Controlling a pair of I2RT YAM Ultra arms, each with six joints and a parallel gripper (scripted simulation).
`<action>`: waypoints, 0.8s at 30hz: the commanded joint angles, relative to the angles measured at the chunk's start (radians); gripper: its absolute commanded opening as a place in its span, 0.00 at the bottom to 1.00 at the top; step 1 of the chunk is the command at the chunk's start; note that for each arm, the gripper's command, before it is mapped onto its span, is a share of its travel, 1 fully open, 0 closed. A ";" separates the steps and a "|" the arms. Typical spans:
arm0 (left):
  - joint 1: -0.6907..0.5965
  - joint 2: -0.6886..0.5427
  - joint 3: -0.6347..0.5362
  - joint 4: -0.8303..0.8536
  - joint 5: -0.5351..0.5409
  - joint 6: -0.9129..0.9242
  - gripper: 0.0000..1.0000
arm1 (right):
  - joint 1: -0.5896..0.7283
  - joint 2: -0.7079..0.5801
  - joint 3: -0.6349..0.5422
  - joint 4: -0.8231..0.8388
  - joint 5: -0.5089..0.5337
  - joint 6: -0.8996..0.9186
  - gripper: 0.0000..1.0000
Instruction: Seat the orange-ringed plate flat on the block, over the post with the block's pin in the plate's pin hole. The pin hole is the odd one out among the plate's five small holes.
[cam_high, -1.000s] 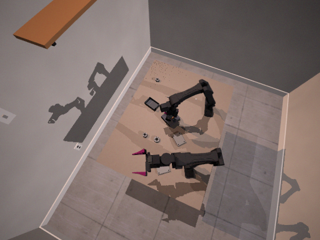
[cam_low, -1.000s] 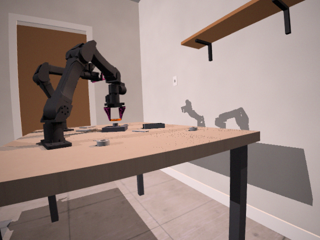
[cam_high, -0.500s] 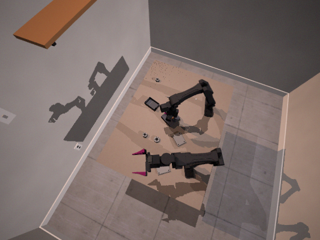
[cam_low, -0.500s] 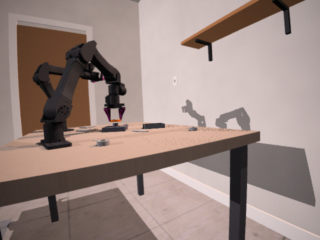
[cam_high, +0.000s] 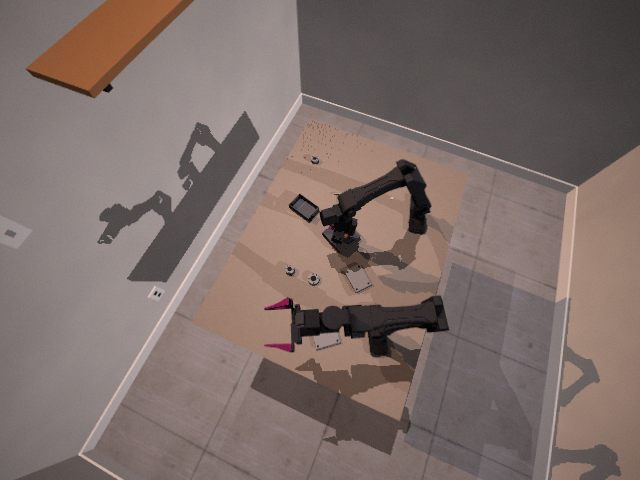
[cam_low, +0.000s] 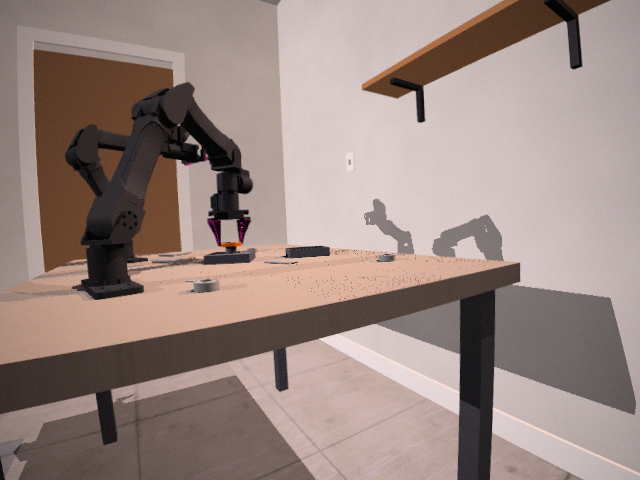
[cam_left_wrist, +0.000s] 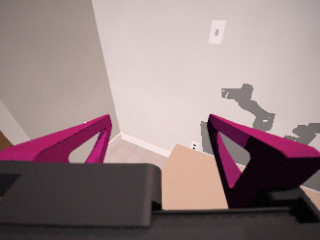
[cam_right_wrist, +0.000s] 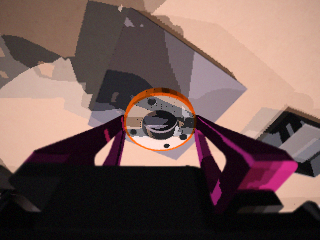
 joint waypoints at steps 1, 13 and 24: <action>0.005 -0.011 0.016 0.018 0.004 -0.006 1.00 | 0.006 -0.033 0.042 0.011 -0.010 0.003 0.00; 0.005 -0.011 0.016 0.018 0.004 -0.006 1.00 | 0.007 -0.020 0.046 0.012 -0.002 0.003 0.00; 0.005 -0.011 0.016 0.018 0.004 -0.006 1.00 | 0.008 -0.012 0.049 0.012 -0.001 0.003 0.00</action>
